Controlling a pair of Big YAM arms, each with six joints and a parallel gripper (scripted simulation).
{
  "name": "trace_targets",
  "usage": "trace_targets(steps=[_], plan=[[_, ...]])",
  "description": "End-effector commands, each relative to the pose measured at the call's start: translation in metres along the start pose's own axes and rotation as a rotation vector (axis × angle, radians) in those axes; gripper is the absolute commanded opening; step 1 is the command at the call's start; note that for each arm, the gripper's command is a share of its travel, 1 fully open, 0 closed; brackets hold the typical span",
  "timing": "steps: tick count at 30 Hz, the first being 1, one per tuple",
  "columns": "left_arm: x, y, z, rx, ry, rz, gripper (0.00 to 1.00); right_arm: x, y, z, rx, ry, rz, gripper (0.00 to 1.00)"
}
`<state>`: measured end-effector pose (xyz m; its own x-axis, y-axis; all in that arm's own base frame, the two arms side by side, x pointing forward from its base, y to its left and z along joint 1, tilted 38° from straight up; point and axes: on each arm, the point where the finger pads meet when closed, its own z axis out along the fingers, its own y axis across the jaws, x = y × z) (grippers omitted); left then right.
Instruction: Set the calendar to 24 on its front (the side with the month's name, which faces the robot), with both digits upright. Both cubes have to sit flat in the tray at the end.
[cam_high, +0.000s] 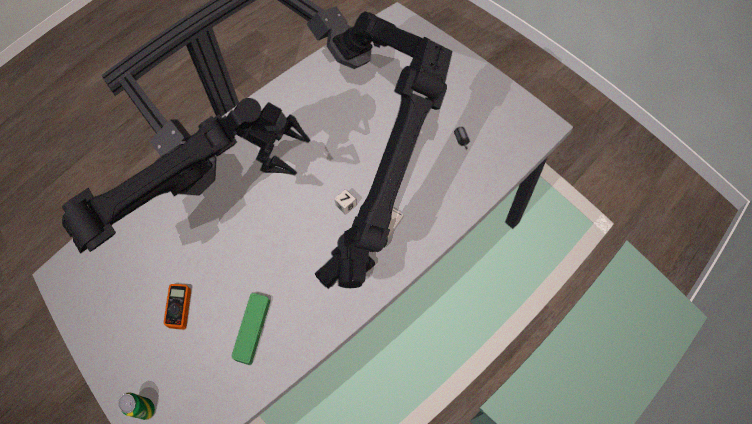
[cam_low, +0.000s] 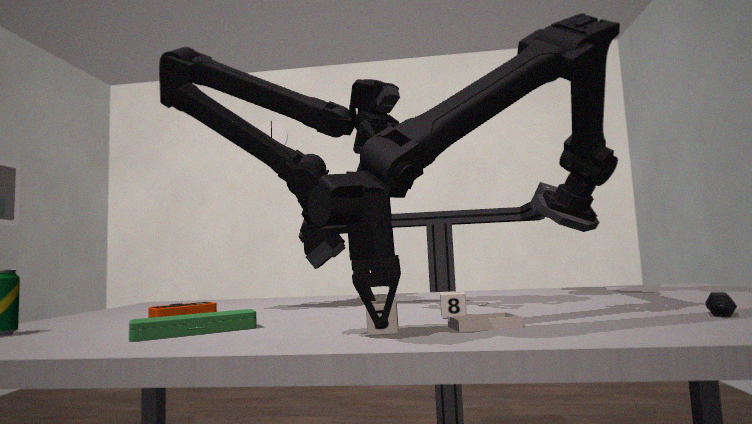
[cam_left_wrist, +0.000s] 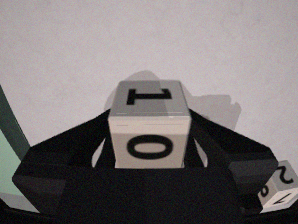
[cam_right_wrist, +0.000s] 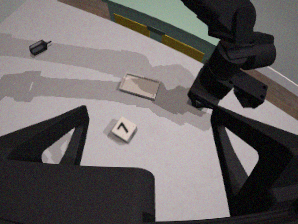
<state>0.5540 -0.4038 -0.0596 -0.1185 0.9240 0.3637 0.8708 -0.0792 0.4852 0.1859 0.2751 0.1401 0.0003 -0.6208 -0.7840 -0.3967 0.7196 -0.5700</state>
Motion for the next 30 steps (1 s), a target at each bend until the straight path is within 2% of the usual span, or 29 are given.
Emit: trace_targets(steps=[1,4,5,6,12,16,21,27,30], plan=[[-0.03,0.022,-0.033,-0.039,-0.037,0.062,0.4,-0.005,0.001,0.0,0.0,-0.01,0.014,1.0],[-0.029,0.029,-0.04,-0.045,-0.043,0.063,0.4,-0.005,0.001,0.0,0.0,-0.01,0.014,1.0],[-0.019,0.027,-0.022,-0.029,-0.025,0.054,0.4,-0.005,0.001,0.0,0.0,-0.01,0.014,1.0],[-0.019,0.024,-0.017,-0.026,-0.022,0.057,0.4,-0.005,0.001,0.0,0.0,-0.01,0.014,1.0],[-0.02,0.024,-0.012,-0.031,-0.028,0.052,0.4,-0.005,0.001,0.0,0.0,-0.01,0.014,1.0],[-0.01,0.03,0.003,-0.024,-0.019,0.034,0.4,-0.005,0.001,0.0,0.0,-0.01,0.014,1.0],[-0.014,0.041,-0.027,-0.058,-0.054,0.021,0.4,-0.005,0.001,0.0,0.0,-0.01,0.014,1.0],[-0.009,0.029,-0.019,-0.047,-0.044,0.031,0.4,-0.005,0.001,0.0,0.0,-0.01,0.014,1.0],[-0.011,0.036,-0.023,-0.056,-0.052,0.022,0.4,-0.005,0.001,0.0,0.0,-0.01,0.014,1.0]])
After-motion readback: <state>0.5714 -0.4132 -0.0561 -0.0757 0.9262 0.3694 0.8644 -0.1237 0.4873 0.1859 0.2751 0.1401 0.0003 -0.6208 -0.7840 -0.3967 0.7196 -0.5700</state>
